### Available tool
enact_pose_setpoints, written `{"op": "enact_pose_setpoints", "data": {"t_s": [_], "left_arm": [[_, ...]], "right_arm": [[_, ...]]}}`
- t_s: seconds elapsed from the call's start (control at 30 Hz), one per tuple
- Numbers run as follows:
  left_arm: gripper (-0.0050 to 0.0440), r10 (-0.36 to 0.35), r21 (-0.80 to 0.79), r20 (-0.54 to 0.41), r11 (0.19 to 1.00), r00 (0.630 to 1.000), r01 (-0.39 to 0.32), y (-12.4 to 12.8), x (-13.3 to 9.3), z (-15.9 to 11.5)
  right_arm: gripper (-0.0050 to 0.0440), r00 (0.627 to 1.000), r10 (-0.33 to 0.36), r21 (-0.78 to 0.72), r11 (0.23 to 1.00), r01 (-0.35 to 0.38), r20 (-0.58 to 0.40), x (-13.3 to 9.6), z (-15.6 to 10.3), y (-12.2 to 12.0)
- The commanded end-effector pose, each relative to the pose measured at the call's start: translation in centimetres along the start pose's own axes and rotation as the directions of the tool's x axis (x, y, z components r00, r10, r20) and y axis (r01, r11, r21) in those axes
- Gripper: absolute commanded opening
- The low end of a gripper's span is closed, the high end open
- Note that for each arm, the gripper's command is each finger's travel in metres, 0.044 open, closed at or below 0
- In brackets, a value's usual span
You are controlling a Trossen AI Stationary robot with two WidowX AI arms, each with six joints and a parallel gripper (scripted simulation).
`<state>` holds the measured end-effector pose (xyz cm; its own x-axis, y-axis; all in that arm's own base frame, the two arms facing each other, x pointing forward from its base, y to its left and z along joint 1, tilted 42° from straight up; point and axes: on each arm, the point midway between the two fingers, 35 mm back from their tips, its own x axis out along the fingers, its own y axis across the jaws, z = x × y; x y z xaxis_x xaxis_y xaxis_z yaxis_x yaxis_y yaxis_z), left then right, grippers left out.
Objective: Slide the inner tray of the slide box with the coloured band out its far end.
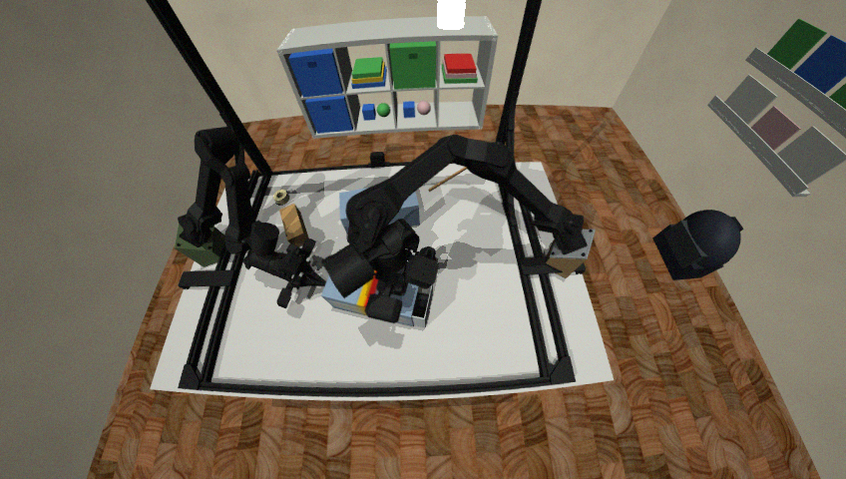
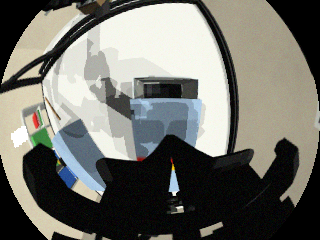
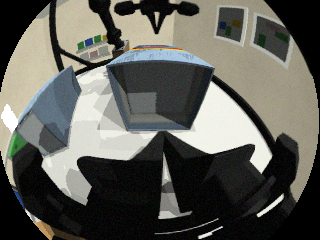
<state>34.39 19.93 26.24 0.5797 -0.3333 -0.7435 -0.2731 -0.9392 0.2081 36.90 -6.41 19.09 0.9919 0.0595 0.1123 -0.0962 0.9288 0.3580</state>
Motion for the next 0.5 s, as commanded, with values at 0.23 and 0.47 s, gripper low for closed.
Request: {"op": "enact_pose_setpoints", "data": {"t_s": [0.23,0.47], "left_arm": [[0.0,0.016,0.002,0.006,1.0,1.0,-0.016,0.0,0.2,0.0],[0.0,0.008,0.0,0.005,1.0,1.0,-0.008,0.0,0.0,0.0]], "right_arm": [[0.0,1.0,0.006,-0.003,1.0,-0.006,0.01,-2.7,4.9,0.1],[0.012,1.0,0.005,-0.005,1.0,-0.004,0.018,-2.5,4.5,0.0]]}}
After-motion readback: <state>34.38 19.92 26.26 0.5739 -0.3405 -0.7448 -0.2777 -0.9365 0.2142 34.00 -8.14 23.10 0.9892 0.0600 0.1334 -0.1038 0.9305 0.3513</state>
